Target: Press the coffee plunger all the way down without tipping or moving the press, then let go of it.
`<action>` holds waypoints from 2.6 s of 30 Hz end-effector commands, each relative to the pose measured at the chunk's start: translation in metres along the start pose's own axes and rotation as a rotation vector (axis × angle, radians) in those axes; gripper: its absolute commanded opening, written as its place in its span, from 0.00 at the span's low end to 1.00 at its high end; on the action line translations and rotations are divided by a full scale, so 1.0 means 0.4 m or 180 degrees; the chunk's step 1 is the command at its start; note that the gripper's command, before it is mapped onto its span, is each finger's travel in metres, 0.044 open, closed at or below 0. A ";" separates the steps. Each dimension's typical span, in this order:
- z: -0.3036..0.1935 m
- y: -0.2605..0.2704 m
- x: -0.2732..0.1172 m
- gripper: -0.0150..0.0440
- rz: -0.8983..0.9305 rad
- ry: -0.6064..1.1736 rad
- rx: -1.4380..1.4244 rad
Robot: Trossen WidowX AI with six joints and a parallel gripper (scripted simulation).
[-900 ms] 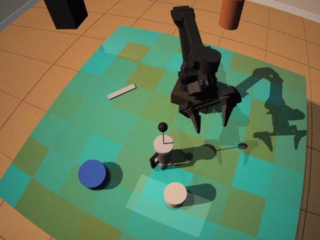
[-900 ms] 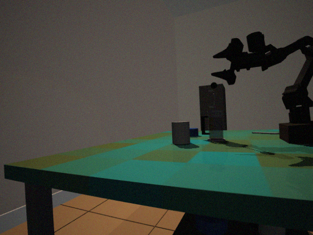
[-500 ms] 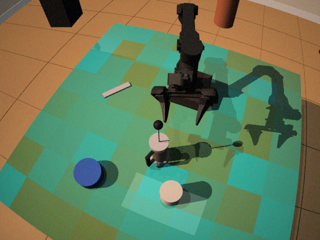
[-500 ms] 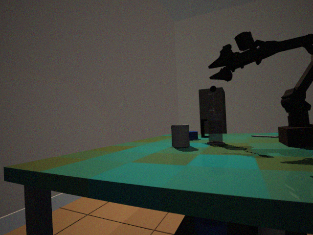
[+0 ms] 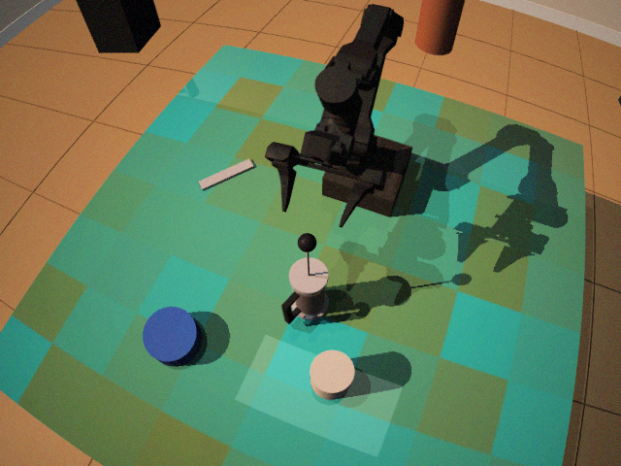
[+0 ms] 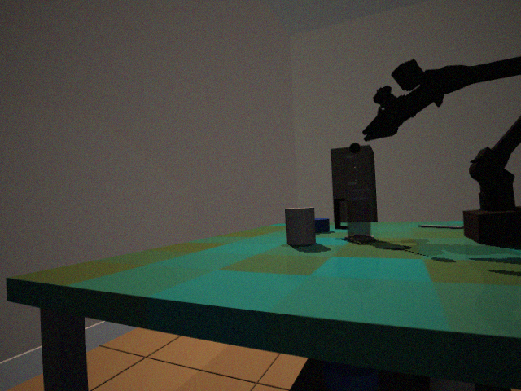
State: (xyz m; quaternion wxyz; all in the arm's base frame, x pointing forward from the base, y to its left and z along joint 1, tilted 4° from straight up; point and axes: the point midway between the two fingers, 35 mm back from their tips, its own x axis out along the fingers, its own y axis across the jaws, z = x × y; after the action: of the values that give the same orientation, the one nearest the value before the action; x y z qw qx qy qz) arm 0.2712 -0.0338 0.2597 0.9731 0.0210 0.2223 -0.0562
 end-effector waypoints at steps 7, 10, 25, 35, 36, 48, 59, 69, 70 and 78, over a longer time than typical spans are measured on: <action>-0.017 0.001 0.006 1.00 0.0007 -0.0024 -0.0026; -0.016 0.001 0.013 1.00 0.0007 -0.0025 -0.0026; -0.016 0.001 0.073 1.00 0.0007 -0.0031 -0.0026; -0.019 0.001 0.106 1.00 0.0007 -0.0034 -0.0026; -0.019 0.001 0.106 0.96 0.0007 -0.0034 -0.0026; -0.019 0.001 0.106 0.46 0.0007 -0.0034 -0.0026; -0.022 0.001 0.109 0.46 0.0007 -0.0034 -0.0026; -0.050 0.000 0.136 0.46 0.0007 -0.0035 -0.0026; -0.053 0.000 0.139 0.46 0.0007 -0.0035 -0.0026; -0.078 0.000 0.160 0.46 0.0007 -0.0036 -0.0026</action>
State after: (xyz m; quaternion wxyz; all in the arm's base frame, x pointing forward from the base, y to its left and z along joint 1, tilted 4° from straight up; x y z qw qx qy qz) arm 0.3143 -0.0377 0.2219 0.9788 0.0171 0.1968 -0.0539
